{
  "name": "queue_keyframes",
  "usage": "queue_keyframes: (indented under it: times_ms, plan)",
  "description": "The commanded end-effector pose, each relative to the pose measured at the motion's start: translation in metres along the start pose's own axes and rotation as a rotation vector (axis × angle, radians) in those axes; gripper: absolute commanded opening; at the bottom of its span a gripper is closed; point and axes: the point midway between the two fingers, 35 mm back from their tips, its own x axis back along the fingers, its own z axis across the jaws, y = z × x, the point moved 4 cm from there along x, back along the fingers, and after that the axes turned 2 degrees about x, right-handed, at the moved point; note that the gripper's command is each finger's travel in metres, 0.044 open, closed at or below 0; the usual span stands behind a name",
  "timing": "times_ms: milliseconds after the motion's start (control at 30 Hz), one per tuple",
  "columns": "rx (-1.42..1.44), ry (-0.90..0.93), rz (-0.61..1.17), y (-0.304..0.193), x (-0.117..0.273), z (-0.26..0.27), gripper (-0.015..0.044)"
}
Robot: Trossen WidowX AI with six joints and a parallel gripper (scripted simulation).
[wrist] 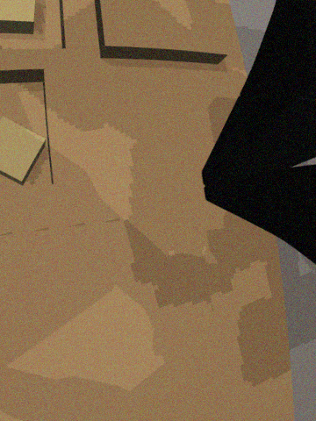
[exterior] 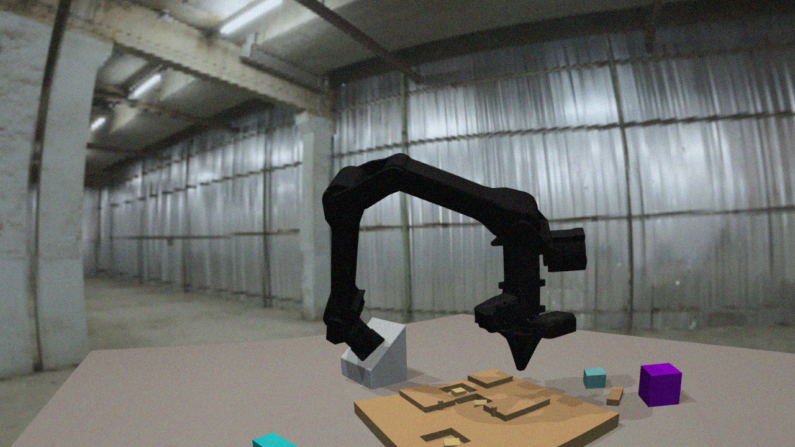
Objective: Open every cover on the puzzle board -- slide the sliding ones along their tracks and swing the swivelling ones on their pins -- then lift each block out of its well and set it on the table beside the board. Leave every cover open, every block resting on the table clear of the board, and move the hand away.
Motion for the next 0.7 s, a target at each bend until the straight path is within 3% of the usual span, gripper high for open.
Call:
queue_keyframes:
  times_ms: [0,667]
  plan:
    - [0.007,-0.005,-0.009,0.002,-0.008,-0.001,0.0]
    - [0.006,-0.005,-0.01,0.002,-0.028,-0.001,0.0]
